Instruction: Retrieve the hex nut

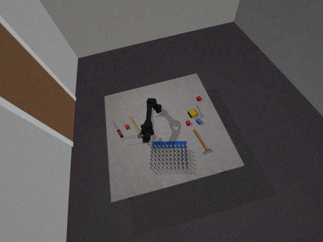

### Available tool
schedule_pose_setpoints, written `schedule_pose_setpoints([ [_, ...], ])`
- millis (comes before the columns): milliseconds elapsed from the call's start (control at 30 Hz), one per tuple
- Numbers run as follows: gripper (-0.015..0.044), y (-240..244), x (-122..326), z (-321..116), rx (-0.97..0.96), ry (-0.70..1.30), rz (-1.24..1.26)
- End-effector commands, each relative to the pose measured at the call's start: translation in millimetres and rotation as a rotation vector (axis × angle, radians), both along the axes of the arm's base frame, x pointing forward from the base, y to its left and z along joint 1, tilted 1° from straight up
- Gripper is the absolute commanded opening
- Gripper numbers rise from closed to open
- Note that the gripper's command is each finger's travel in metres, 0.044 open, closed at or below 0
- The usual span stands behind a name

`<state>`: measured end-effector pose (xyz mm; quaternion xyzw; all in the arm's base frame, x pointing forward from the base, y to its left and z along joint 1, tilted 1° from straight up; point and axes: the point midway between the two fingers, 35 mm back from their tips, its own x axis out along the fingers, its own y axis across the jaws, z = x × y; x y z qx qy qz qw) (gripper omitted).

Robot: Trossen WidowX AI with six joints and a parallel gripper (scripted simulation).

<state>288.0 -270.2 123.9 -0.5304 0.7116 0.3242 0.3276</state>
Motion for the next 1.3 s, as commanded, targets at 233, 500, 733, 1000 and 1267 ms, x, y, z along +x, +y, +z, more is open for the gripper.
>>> schedule_pose_setpoints([
  [233, 0.0, -1, 0, -8, -0.007, 0.003, -0.001],
  [500, 0.0, -1, -1, -15, -0.006, 0.003, -0.001],
  [733, 0.0, -1, -1, -20, -0.006, 0.003, -0.001],
  [1000, 0.0, -1, -2, -26, -0.006, 0.003, -0.001],
  [1267, 0.0, -1, -2, -33, -0.006, 0.003, -0.001],
])
